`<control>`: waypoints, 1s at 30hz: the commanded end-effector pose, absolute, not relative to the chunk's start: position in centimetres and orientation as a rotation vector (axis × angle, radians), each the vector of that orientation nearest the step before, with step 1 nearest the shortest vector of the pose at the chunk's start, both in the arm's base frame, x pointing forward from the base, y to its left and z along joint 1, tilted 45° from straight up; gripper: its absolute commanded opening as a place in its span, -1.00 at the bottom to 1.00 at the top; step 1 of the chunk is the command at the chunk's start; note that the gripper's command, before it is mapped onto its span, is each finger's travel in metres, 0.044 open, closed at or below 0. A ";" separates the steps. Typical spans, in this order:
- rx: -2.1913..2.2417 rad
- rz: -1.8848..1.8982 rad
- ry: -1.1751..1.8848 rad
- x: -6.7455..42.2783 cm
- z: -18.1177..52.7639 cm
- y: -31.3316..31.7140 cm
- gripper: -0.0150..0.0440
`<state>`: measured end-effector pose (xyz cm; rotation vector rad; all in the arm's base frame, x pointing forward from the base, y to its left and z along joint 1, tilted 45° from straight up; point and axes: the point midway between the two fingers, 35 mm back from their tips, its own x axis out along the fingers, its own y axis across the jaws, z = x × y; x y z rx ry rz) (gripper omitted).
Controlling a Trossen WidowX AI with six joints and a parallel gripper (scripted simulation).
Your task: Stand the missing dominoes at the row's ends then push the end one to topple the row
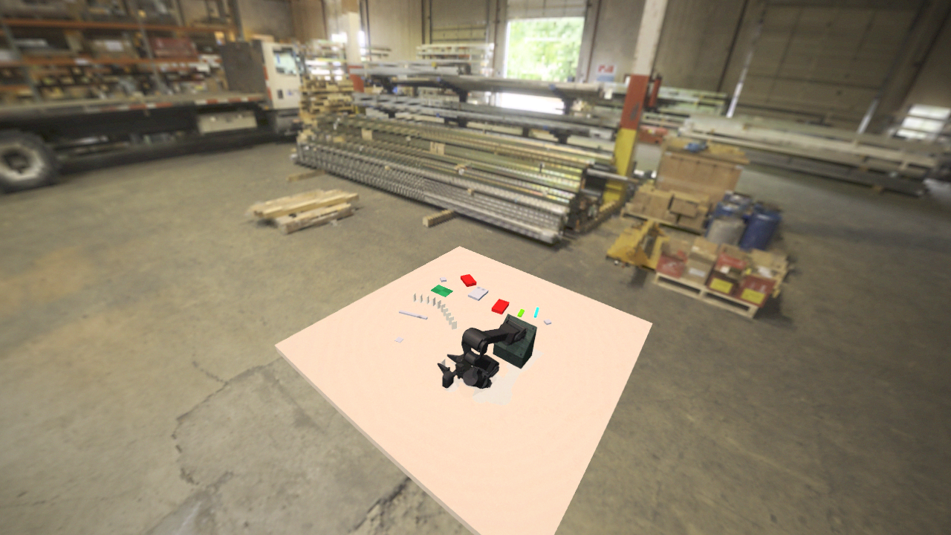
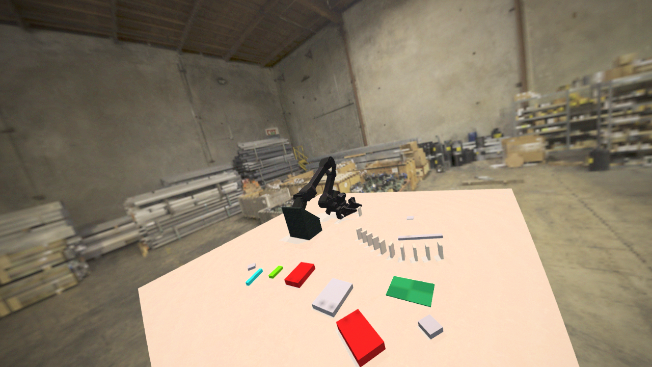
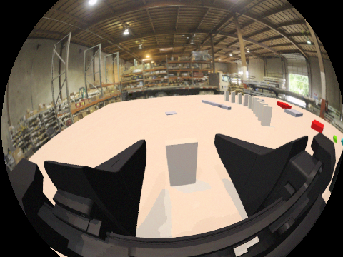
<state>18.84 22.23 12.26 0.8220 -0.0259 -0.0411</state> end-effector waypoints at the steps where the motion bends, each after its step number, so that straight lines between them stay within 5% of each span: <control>1: 0.830 -0.044 -0.027 18.8 12.3 22.2 0.85; 3: 0.830 -0.044 -0.027 18.8 12.3 22.2 1.00; 19: 0.812 -0.038 -0.025 18.8 15.8 18.8 1.00; 30: 0.640 -0.081 0.001 24.3 17.0 18.0 1.00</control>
